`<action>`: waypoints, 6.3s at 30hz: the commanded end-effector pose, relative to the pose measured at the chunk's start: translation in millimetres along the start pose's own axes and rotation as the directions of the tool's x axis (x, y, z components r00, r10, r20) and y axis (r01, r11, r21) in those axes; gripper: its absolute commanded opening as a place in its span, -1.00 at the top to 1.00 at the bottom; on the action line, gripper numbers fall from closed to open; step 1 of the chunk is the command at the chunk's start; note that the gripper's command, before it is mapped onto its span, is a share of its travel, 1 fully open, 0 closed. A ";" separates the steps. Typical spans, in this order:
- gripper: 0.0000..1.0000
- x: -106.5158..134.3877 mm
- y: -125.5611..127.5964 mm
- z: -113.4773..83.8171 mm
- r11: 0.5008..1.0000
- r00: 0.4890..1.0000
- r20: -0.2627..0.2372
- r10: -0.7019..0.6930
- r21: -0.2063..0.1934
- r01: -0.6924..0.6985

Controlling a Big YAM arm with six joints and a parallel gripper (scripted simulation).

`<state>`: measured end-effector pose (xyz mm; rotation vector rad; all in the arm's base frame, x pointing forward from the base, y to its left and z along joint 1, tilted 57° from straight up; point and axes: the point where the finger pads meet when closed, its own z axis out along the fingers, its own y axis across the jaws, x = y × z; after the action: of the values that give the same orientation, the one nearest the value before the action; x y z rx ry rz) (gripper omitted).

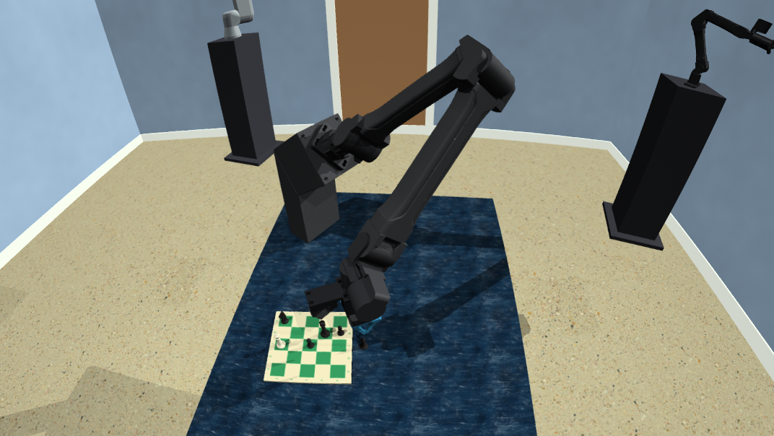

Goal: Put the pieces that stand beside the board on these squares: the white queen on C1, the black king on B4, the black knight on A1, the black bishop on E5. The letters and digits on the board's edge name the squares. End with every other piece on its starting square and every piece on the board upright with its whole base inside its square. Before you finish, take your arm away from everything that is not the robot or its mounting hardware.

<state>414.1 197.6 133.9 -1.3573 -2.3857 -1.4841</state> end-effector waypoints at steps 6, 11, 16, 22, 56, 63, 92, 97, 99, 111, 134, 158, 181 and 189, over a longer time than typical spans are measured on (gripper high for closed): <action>0.29 -7.6 -4.2 -1.8 0.996 0.996 0.015 0.088 -0.005 -0.088; 0.29 -7.6 -3.8 -1.9 0.996 0.996 0.015 0.088 -0.005 -0.088; 0.29 -7.6 -3.8 -1.9 0.996 0.996 0.015 0.088 -0.005 -0.088; 0.29 -7.6 -3.8 -1.9 0.996 0.996 0.015 0.088 -0.005 -0.088; 0.29 -0.2 1.8 20.9 0.998 0.998 0.001 0.069 -0.004 -0.069; 0.29 -0.1 1.1 28.9 0.998 0.998 0.001 0.070 -0.003 -0.070; 0.29 -0.7 -0.8 54.5 0.997 0.997 0.002 0.074 -0.002 -0.074; 0.29 -4.1 -0.7 53.8 0.997 0.997 0.007 0.079 -0.003 -0.079; 0.29 -4.0 -0.5 53.6 0.997 0.997 0.007 0.079 -0.004 -0.079; 0.29 -3.9 -0.4 53.6 0.997 0.997 0.007 0.079 -0.004 -0.079; 0.29 -3.3 -0.2 53.6 0.997 0.997 0.006 0.078 -0.004 -0.078; 0.29 6.4 8.8 46.3 0.997 0.998 0.004 0.069 -0.016 -0.069; 0.29 6.4 8.8 46.3 0.997 0.998 0.004 0.069 -0.016 -0.069; 0.29 9.0 8.7 47.4 0.998 0.998 0.001 0.068 -0.012 -0.068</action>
<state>430.3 236.4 100.6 -1.4280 -2.3174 -1.4499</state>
